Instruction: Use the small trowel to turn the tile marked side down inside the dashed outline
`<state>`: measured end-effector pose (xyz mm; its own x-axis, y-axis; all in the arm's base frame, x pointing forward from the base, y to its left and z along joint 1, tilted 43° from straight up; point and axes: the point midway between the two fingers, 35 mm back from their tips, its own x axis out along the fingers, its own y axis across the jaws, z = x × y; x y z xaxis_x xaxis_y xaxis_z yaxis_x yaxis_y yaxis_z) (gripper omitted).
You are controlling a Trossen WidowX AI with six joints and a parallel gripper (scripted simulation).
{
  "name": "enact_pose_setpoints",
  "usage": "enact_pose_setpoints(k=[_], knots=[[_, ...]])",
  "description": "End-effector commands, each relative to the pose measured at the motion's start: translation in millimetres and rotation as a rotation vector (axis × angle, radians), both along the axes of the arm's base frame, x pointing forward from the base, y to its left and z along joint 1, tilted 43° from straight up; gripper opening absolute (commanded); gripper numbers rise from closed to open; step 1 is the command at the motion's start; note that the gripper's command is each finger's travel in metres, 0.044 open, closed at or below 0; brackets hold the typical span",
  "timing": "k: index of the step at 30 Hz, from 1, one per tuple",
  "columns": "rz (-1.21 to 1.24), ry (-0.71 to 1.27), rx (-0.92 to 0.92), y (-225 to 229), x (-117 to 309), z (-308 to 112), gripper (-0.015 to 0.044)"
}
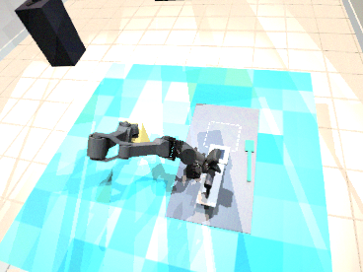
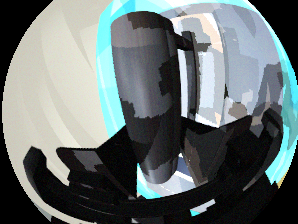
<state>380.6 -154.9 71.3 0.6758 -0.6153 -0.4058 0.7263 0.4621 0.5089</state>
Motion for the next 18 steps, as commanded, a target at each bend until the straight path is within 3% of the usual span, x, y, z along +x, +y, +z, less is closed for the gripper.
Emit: enact_pose_setpoints(k=[1,18], knots=[[0.018,-0.002,-0.001,-0.5,1.8,-2.8,0.0000],[0.019,-0.002,-0.003,-16.8,-2.5,-15.4,0.0000]])
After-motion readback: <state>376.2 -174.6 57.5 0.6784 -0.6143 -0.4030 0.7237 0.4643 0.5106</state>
